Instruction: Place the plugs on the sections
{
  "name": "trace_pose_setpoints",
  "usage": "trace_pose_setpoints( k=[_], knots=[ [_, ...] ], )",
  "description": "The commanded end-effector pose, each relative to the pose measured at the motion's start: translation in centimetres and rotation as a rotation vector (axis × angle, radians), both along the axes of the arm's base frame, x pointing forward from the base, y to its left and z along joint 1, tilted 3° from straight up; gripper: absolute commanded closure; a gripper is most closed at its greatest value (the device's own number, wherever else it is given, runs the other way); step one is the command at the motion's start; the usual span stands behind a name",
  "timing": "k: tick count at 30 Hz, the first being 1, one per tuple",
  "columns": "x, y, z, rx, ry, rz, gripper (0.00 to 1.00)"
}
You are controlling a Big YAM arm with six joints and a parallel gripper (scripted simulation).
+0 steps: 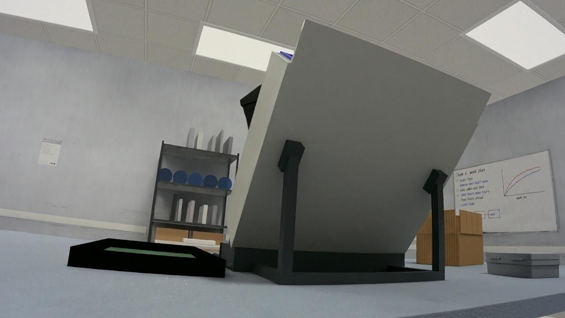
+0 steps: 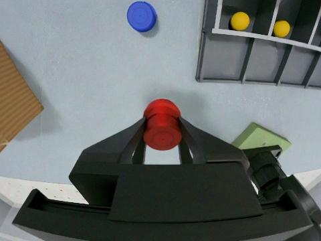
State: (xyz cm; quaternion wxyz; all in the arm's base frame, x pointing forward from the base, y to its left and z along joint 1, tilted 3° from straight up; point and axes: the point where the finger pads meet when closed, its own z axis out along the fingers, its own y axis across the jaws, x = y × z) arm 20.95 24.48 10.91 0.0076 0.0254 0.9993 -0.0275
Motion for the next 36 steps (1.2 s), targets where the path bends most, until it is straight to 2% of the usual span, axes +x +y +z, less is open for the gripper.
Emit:
trace_pose_setpoints(
  k=[1, 21, 36],
  knots=[
    [0.80, 1.35, 1.33, 0.019, -0.016, -0.001, 1.00],
    [0.84, 1.42, 1.33, 0.010, -0.009, -0.001, 1.00],
    [0.84, 1.36, 1.32, 0.048, -0.037, -0.006, 1.00]
  ],
)
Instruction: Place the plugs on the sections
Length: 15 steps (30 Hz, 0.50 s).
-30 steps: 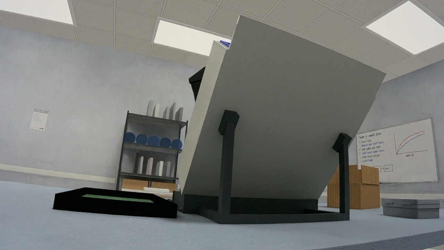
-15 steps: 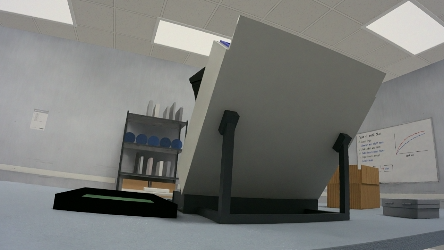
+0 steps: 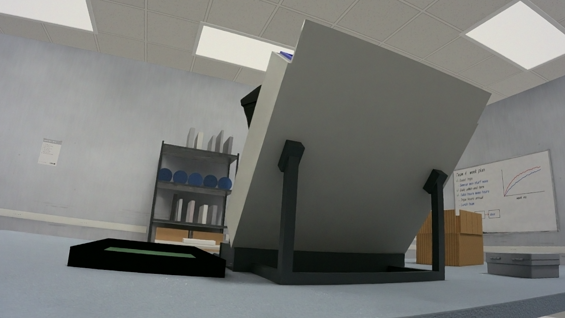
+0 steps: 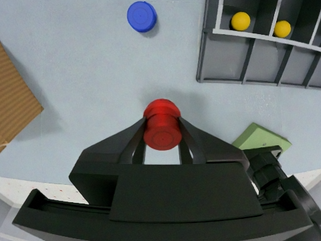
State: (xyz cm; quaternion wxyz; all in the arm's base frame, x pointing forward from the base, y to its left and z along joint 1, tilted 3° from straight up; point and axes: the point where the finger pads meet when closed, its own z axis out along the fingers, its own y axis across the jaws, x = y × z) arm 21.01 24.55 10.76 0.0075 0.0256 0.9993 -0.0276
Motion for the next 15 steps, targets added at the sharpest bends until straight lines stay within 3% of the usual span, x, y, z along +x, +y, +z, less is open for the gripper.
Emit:
trace_pose_setpoints(
  k=[1, 15],
  knots=[
    [0.78, 1.29, 1.46, 0.048, -0.038, -0.005, 1.00],
    [1.04, 1.79, 1.92, 0.017, -0.015, -0.002, 1.00]
  ],
)
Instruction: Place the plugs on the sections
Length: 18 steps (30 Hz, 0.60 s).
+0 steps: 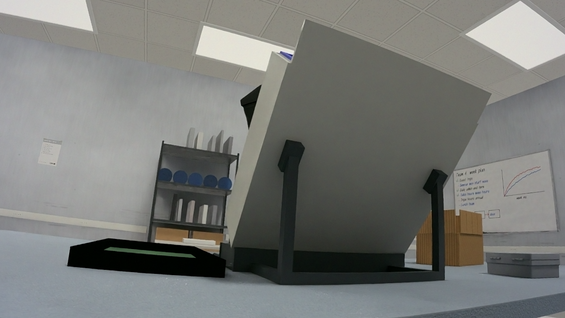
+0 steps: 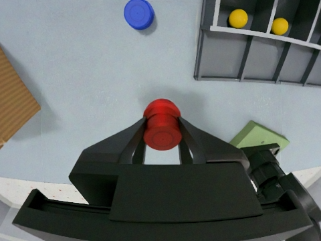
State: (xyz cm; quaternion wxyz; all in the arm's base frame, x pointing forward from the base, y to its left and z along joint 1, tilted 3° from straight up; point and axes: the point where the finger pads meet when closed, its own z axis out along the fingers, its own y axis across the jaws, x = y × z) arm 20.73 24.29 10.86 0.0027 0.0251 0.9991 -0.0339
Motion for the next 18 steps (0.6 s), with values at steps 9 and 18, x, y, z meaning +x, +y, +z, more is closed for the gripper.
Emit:
trace_pose_setpoints(
  k=[9, 18],
  knots=[
    [1.52, 2.39, 2.11, 0.038, -0.030, -0.003, 1.00],
    [1.81, 2.84, 2.49, 0.060, -0.046, -0.005, 1.00]
  ],
)
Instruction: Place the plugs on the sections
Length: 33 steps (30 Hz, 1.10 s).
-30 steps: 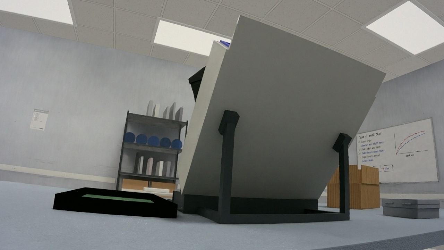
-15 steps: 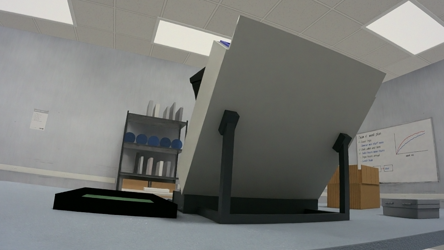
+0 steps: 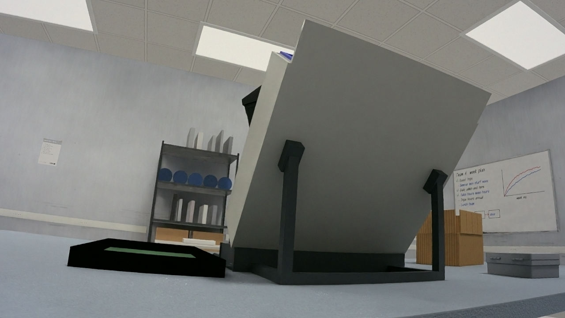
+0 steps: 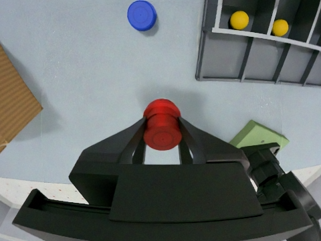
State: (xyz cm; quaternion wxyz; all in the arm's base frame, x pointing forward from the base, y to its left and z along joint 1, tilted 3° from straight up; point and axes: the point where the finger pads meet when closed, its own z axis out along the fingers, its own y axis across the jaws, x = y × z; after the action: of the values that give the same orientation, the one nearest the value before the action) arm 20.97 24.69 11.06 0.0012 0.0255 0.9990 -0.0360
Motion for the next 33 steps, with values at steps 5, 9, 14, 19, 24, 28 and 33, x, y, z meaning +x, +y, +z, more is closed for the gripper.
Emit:
trace_pose_setpoints(
  k=[5, 9, 14, 19, 24, 28, 33],
  knots=[
    [1.6, 2.5, 2.4, 0.066, -0.051, -0.004, 1.00],
    [1.7, 2.6, 2.4, 0.066, -0.050, -0.004, 1.00],
    [1.8, 2.8, 2.5, 0.065, -0.050, -0.004, 1.00],
    [1.9, 2.9, 2.6, 0.065, -0.050, -0.004, 1.00],
    [1.6, -1.6, 2.4, 0.056, -0.043, -0.004, 1.00],
    [1.4, -6.1, 2.1, 0.046, -0.037, -0.003, 1.00],
    [1.1, -11.7, 1.8, 0.035, -0.029, -0.002, 1.00]
  ],
)
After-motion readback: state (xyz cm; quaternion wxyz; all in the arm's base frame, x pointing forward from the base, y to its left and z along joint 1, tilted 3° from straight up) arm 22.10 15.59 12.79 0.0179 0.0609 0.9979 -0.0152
